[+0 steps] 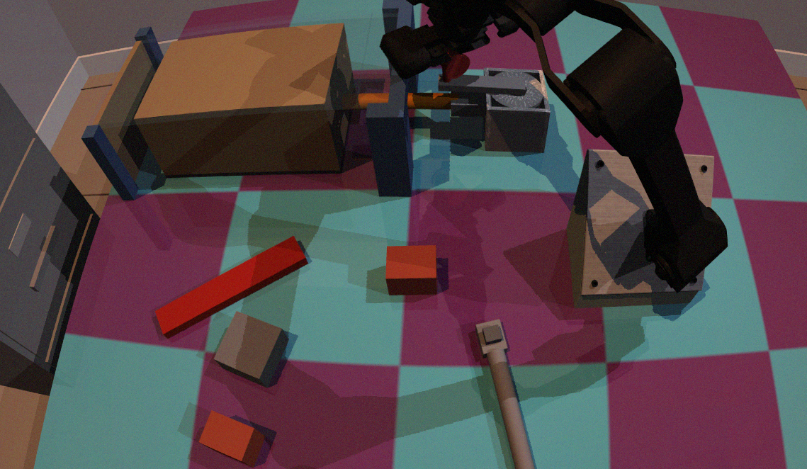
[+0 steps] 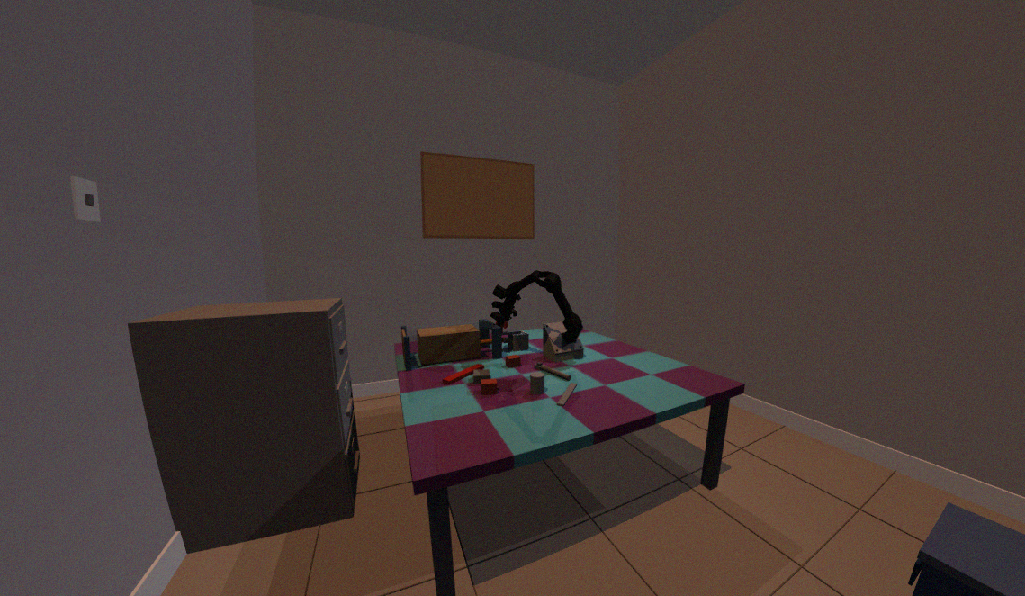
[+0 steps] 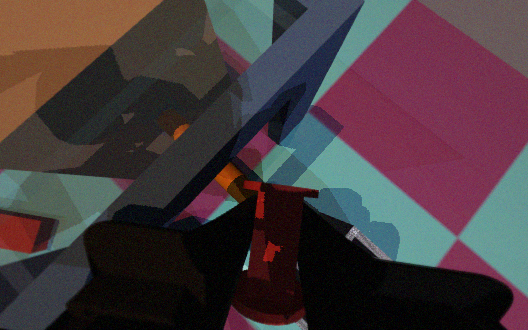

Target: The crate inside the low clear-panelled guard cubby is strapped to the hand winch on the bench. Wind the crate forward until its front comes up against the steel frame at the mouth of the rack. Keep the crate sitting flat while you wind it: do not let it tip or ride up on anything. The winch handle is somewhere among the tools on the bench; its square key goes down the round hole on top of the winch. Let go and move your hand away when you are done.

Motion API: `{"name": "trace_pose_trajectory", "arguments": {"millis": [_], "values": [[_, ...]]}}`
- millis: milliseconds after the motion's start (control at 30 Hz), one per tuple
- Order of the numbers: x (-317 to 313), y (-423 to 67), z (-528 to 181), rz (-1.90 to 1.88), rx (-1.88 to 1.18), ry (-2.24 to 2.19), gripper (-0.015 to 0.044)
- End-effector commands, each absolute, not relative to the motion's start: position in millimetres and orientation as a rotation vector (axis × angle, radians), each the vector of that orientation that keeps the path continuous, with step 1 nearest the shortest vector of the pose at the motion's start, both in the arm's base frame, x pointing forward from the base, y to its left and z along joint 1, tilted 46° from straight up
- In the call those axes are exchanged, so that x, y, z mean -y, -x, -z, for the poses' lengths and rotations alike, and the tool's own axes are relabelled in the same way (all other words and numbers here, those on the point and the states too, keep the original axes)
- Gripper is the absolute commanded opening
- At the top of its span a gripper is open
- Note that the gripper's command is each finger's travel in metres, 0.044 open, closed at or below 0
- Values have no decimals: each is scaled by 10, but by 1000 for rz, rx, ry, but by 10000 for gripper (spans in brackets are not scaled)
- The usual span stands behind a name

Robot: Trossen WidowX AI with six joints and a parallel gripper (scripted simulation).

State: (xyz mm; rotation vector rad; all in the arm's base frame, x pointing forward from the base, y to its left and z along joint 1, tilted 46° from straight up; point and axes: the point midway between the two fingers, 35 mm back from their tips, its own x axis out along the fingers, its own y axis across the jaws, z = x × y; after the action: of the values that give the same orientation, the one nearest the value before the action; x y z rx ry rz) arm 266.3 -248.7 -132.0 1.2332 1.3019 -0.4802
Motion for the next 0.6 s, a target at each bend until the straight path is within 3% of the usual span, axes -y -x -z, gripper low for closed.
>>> {"name": "trace_pose_trajectory", "arguments": {"millis": [0,567], "values": [[2353,-2656,1245,462,-1313,-1258,0],[2160,-2596,1066,462,-1315,-1259,0]]}}
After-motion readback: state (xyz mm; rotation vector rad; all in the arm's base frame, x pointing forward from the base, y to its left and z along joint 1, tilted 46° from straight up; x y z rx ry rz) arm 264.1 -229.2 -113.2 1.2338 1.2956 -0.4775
